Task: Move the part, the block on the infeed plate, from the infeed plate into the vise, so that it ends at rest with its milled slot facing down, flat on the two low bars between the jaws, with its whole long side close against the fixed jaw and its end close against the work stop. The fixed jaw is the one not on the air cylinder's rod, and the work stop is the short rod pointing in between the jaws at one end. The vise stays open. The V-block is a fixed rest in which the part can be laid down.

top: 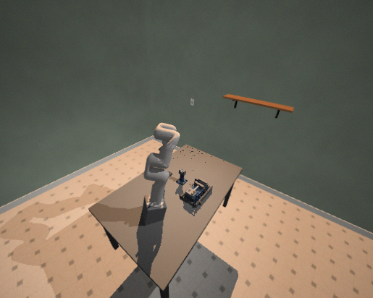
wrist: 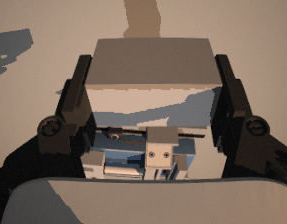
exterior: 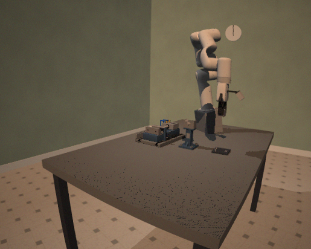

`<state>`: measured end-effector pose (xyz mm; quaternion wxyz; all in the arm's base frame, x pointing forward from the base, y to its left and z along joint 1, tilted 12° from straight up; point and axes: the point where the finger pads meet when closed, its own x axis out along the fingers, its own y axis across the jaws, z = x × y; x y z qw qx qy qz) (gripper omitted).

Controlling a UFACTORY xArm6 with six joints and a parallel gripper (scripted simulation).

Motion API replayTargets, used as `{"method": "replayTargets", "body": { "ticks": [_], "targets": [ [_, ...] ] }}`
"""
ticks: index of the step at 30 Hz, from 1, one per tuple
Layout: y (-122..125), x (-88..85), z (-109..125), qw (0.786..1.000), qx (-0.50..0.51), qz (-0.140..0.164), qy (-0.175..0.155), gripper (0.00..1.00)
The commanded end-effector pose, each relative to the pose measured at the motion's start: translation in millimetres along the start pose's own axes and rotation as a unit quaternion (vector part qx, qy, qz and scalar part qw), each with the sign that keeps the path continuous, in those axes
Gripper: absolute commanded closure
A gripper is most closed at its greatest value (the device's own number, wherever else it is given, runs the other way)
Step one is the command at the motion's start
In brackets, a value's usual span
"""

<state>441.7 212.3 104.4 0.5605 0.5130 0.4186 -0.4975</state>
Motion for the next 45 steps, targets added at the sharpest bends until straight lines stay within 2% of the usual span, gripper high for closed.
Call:
{"method": "replayTargets", "body": {
  "ticks": [1,14,45],
  "targets": [
    [1.2,-7.1,-0.6,1.0,0.0,0.002,0.001,1.0],
    [1.1,-17.4,-0.6,1.0,0.0,0.002,0.001,1.0],
    [2.0,-17.9,3.1,1.0,0.001,0.002,0.001,1.0]
  ]
}}
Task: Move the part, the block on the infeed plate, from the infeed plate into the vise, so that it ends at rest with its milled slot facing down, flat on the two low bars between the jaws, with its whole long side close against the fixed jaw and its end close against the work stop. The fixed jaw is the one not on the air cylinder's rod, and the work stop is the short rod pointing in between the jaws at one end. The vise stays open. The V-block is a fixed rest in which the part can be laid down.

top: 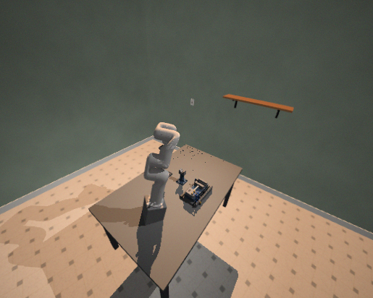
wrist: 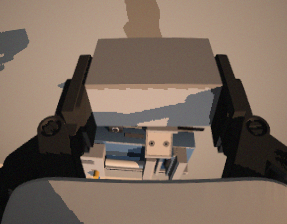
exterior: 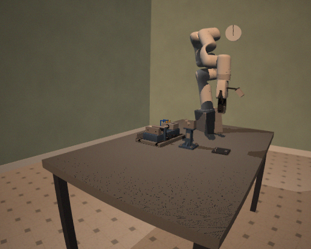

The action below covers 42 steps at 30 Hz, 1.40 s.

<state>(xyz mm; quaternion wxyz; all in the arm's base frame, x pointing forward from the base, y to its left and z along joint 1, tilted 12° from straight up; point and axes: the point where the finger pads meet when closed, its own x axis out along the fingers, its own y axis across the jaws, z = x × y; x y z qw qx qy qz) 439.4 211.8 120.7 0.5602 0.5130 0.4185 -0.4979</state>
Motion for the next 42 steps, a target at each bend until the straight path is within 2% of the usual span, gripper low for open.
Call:
{"method": "replayTargets", "body": {
  "ticks": [1,16,26,28,42],
  "targets": [
    [1.9,-1.8,1.5,1.0,0.001,0.002,0.001,1.0],
    [7.1,-1.7,25.3,1.0,0.005,0.001,0.002,1.0],
    [11.9,-1.6,57.4,1.0,0.01,0.0,0.002,1.0],
    [11.9,-1.6,57.4,1.0,0.01,0.0,0.002,1.0],
    [14.7,-1.4,111.1,1.0,0.02,0.0,0.003,1.0]
  ]
}}
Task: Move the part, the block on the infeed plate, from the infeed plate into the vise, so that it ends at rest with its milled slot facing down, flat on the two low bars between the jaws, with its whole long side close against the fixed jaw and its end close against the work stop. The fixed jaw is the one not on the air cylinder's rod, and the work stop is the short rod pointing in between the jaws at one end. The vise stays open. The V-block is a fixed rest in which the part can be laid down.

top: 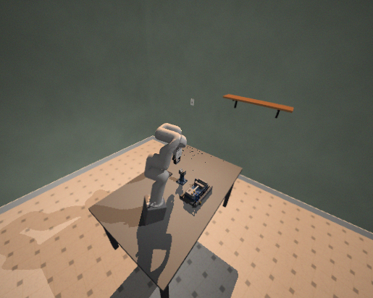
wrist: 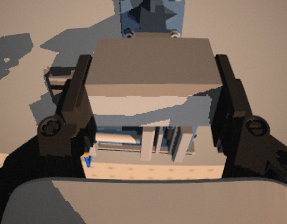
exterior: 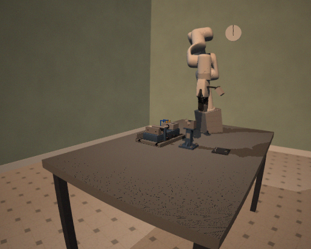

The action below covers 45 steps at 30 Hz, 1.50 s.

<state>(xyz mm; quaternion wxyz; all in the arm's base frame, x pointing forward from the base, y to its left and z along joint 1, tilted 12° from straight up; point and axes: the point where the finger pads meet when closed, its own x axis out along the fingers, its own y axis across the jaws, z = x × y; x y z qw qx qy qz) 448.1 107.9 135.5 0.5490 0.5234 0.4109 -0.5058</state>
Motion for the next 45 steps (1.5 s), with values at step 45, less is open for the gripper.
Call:
{"method": "replayTargets", "body": {
  "ticks": [45],
  "targets": [
    [-2.4,-1.7,78.4,1.0,0.015,0.004,0.0,1.0]
  ]
}}
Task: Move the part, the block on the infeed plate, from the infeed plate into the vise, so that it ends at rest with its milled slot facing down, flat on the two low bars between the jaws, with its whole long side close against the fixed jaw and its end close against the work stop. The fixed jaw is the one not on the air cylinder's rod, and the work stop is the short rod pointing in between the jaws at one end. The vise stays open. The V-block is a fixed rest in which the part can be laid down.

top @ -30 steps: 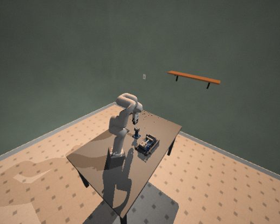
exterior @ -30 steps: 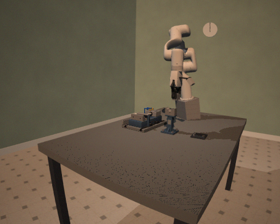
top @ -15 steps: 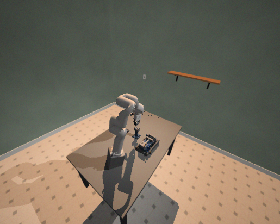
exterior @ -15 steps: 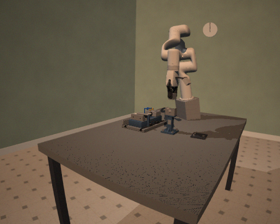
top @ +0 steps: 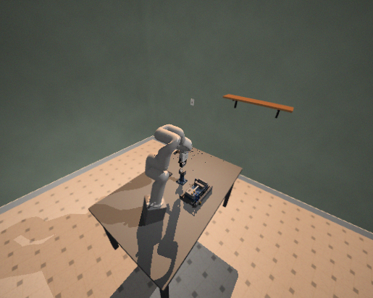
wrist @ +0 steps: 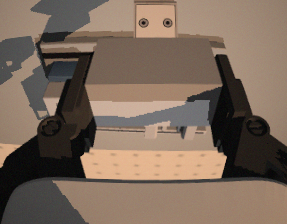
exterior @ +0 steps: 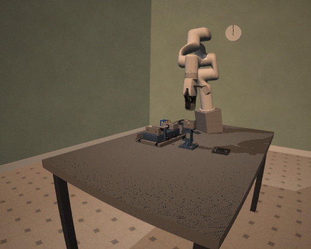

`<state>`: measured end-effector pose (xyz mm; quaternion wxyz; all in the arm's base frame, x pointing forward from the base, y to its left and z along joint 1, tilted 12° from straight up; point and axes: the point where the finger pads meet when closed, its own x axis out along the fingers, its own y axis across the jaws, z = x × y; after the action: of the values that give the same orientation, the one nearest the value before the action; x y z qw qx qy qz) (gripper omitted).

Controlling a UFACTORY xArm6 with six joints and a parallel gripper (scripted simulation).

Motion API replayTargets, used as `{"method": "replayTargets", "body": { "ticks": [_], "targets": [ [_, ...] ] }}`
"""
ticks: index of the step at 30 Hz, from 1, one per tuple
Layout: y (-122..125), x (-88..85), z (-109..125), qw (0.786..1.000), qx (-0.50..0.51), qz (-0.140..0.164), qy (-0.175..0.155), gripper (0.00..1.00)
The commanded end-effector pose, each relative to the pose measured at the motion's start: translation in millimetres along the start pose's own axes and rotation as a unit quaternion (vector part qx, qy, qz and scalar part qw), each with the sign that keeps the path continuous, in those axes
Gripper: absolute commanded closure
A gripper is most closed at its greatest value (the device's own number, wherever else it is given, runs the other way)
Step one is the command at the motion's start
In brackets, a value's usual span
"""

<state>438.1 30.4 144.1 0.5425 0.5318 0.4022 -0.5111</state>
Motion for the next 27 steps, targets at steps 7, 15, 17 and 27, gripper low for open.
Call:
{"method": "replayTargets", "body": {
  "ticks": [7,15,17,27],
  "targets": [
    [1.5,-1.5,-0.1,1.0,0.0,0.002,0.001,1.0],
    [1.5,-1.5,-0.1,1.0,0.0,0.002,0.001,1.0],
    [1.5,-1.5,-0.1,1.0,0.0,0.002,0.001,1.0],
    [1.5,-1.5,-0.1,1.0,0.0,0.002,0.005,1.0]
  ]
}}
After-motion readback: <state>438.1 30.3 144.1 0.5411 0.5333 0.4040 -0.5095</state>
